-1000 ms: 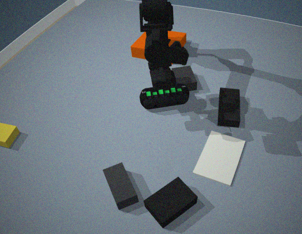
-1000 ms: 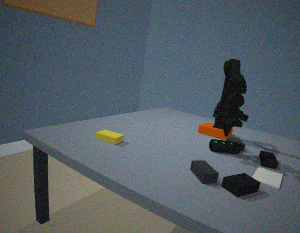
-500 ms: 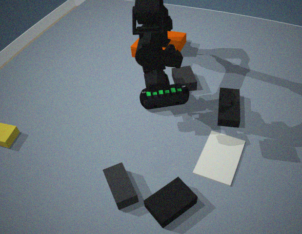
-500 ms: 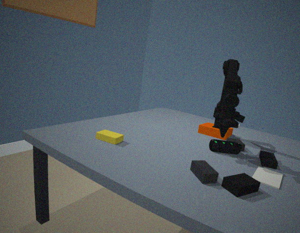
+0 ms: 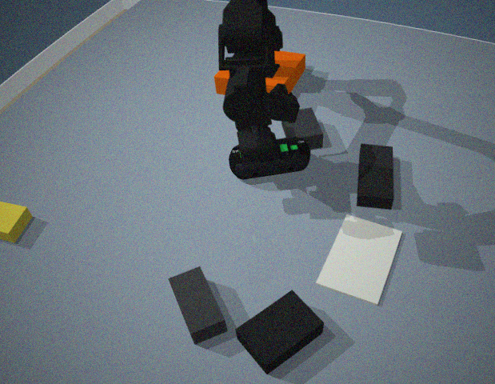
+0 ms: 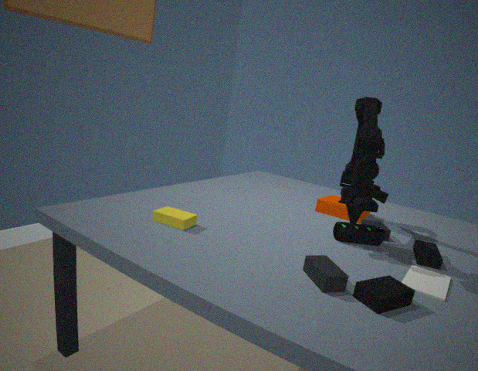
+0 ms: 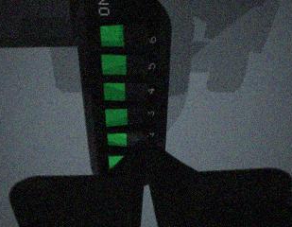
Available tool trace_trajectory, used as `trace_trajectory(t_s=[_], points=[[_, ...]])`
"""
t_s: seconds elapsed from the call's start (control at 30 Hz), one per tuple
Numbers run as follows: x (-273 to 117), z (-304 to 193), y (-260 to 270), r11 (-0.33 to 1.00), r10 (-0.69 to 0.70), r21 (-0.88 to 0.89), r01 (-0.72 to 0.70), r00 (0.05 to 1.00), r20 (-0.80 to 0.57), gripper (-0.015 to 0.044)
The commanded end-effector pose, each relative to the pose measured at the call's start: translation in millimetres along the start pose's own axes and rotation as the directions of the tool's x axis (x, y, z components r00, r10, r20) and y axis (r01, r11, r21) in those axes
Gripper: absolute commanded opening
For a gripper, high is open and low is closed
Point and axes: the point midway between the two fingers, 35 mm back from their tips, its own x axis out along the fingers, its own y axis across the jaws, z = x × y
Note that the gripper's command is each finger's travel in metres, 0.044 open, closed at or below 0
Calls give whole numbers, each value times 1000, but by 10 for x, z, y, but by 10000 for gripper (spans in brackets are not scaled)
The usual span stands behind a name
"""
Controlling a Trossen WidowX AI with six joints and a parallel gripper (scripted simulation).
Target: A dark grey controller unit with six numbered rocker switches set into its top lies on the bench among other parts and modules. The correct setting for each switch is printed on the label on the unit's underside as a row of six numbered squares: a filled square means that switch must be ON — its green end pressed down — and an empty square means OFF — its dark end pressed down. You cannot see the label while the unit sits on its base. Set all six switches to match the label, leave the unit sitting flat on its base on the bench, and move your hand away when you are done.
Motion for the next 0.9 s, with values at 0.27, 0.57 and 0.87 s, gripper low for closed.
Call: trace_trajectory(t_s=[0.27, 0.57, 0.87], points=[[133, -3, 34, 1000, 11, -4, -11, 1000, -3, 0], [133, -3, 34, 1000, 11, -4, -11, 1000, -3, 0], [133, -3, 34, 1000, 11, -4, -11, 1000, -3, 0]])
